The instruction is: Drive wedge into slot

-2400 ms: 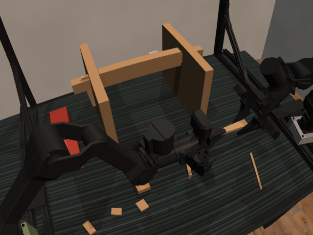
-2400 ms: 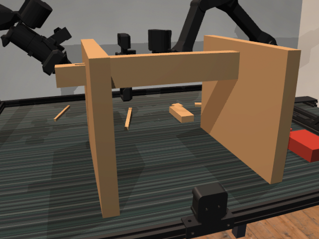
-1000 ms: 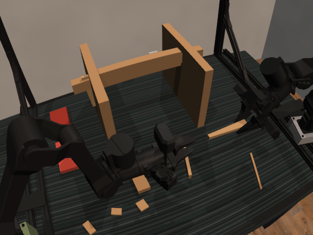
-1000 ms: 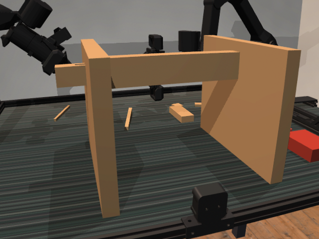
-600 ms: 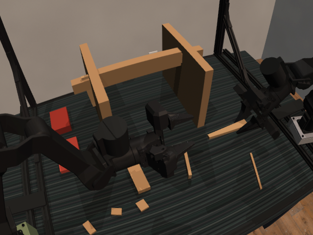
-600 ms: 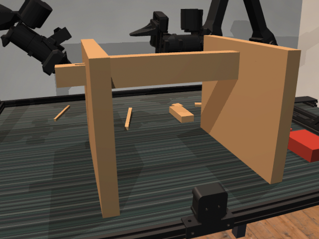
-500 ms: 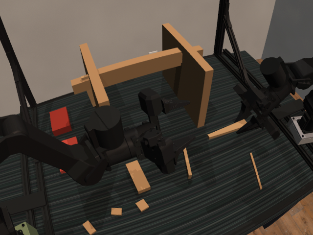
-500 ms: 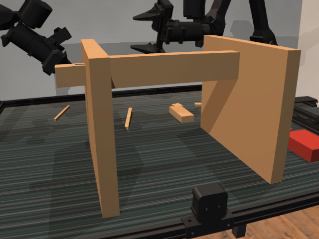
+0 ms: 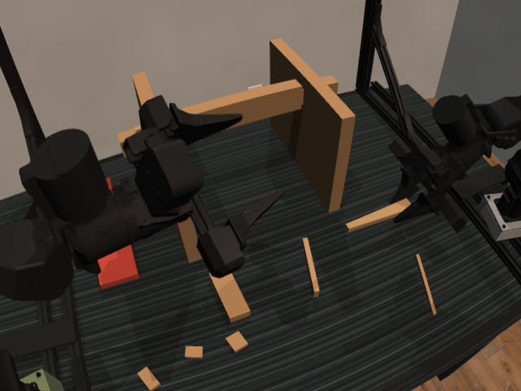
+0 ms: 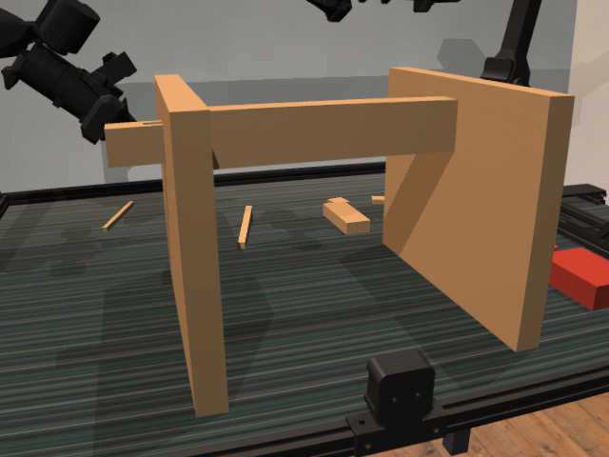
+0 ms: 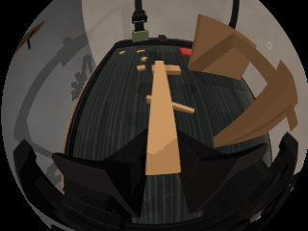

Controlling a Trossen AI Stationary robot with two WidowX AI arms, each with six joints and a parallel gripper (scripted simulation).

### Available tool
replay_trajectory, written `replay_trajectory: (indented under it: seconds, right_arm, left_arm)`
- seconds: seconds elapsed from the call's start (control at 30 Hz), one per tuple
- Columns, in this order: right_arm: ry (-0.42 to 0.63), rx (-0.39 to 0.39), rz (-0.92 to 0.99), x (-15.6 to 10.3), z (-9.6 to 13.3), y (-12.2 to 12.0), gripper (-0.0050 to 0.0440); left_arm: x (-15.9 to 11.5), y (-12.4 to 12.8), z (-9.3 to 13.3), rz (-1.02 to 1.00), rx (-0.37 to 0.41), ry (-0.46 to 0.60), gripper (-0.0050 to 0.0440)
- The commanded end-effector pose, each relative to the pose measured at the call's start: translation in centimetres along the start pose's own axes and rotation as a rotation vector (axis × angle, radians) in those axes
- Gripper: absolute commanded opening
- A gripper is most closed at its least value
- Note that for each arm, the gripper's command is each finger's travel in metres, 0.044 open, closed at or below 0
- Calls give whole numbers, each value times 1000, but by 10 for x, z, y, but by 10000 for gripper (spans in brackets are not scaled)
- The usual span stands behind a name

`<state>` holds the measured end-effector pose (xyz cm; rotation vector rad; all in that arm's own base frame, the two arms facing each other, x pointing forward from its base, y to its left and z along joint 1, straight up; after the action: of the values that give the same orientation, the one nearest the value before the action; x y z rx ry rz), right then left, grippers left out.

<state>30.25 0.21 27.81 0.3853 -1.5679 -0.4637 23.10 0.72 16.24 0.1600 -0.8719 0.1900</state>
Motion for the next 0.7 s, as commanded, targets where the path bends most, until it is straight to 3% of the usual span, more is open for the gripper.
replay_trajectory:
  seconds: [0.0, 0.2, 0.47, 0.67]
  right_arm:
    - [-3, 26, 163, 19, 31, 8, 440]
    - [-6, 62, 441, 39, 84, 15, 440]
    - [-7, 63, 450, 40, 85, 15, 440]
    - [-7, 63, 450, 40, 85, 15, 440]
  left_arm:
    - [0, 0, 0, 0, 0, 1, 0]
    - [0, 0, 0, 0, 0, 1, 0]
    - [4, -1, 0, 13, -8, 2, 0]
    - [55, -17, 0, 192, -123, 35, 0]
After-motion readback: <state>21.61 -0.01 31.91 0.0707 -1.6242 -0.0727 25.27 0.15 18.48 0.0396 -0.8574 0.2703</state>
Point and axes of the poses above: on each arm, the point midway between the two fingers, 35 mm back from their tips, its own z axis back along the fingers, its own y axis across the jaws, x = y × z, the point moved 10 cm from there along z, back along the fingers, and after that the axes turned 5 degrees about -z, right-handed, at the moved point
